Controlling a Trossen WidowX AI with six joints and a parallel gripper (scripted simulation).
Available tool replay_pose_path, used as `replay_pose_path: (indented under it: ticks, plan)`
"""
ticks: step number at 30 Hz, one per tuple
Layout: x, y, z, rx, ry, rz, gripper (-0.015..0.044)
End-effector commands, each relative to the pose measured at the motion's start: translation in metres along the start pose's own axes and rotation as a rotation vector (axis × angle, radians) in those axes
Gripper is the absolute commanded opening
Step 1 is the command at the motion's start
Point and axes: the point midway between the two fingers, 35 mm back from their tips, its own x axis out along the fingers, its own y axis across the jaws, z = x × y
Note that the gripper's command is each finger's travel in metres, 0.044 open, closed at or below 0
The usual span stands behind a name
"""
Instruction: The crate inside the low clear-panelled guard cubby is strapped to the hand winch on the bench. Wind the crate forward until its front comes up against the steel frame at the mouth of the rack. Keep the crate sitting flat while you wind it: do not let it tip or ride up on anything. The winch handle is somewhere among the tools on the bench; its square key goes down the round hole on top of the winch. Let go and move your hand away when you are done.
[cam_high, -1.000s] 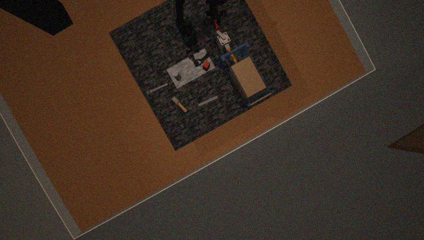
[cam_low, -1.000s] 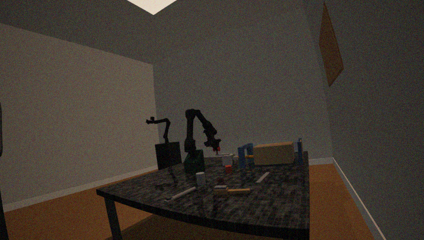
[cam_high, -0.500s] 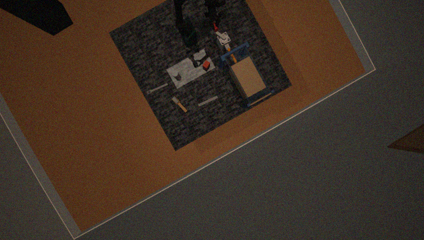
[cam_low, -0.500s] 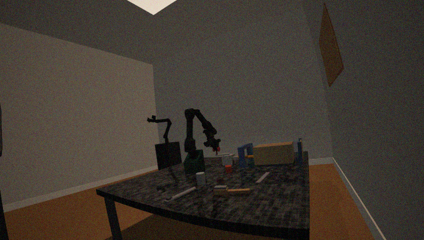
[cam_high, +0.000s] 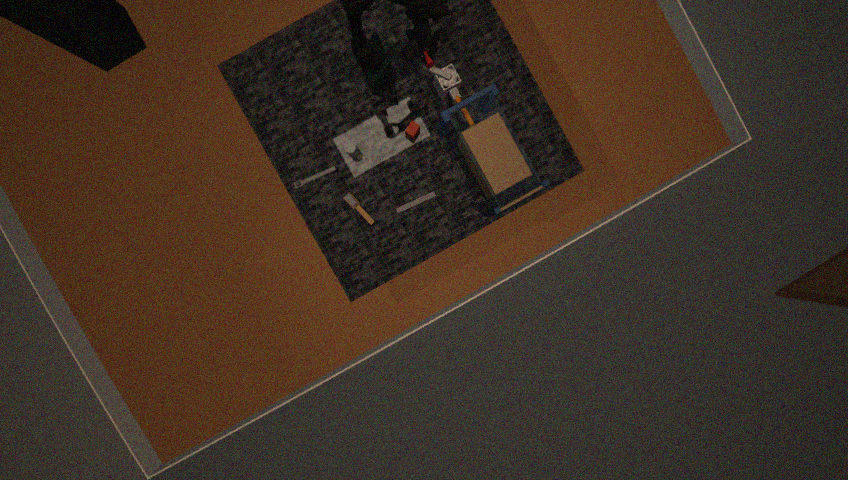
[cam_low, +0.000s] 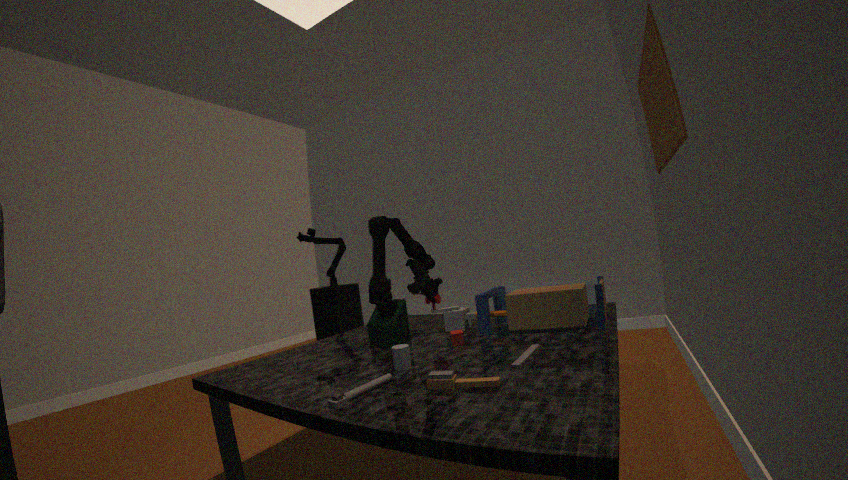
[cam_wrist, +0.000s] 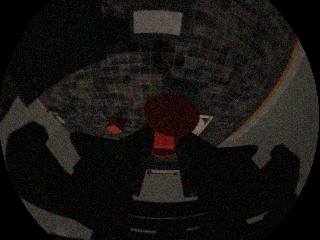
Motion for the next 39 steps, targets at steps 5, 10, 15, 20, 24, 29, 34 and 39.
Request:
replay_pose_path:
  ticks: [5,10,15,20,24,29,34,39]
  plan:
    - [0.008,0.014,-0.014,0.003,0.027,0.027,0.0]
    - [0.01,0.018,-0.019,0.003,0.027,0.028,0.0]
    - [0.012,0.021,-0.024,0.003,0.028,0.028,0.0]
    - [0.015,0.024,-0.029,0.004,0.028,0.028,0.0]
    - [0.017,0.027,-0.033,0.004,0.028,0.029,0.0]
    - [0.019,0.029,-0.039,0.004,0.029,0.029,0.0]
    - [0.021,0.031,-0.045,0.004,0.029,0.029,0.0]
    - [0.024,0.033,-0.05,0.004,0.029,0.03,0.0]
